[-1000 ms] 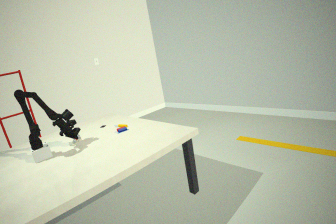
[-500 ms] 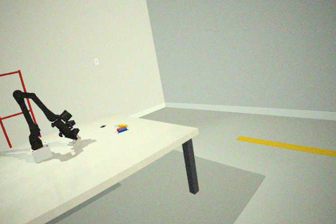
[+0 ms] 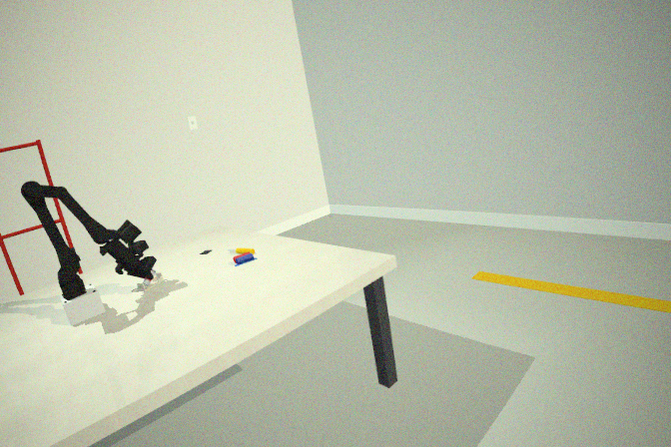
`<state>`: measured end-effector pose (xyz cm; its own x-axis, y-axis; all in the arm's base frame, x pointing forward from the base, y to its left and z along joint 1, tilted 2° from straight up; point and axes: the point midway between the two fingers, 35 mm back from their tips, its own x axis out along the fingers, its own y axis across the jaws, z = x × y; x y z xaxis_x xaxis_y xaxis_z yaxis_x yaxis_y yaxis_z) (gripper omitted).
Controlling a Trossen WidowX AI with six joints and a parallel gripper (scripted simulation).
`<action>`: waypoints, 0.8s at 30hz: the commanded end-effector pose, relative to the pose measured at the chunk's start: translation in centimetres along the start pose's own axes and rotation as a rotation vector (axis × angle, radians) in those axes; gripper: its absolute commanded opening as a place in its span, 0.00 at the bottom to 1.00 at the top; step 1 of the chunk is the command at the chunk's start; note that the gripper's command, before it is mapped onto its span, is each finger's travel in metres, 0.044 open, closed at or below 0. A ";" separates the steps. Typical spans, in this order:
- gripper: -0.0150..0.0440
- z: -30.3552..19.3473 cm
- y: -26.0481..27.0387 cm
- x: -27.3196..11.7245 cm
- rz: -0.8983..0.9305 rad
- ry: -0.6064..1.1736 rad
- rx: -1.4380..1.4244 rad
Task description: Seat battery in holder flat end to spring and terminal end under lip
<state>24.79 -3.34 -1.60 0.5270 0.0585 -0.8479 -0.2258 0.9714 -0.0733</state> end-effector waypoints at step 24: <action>0.39 -0.9 0.2 0.0 0.001 0.050 0.004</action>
<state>24.33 -3.34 -1.72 0.5131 0.0515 -0.8568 -0.2250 0.9713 -0.0764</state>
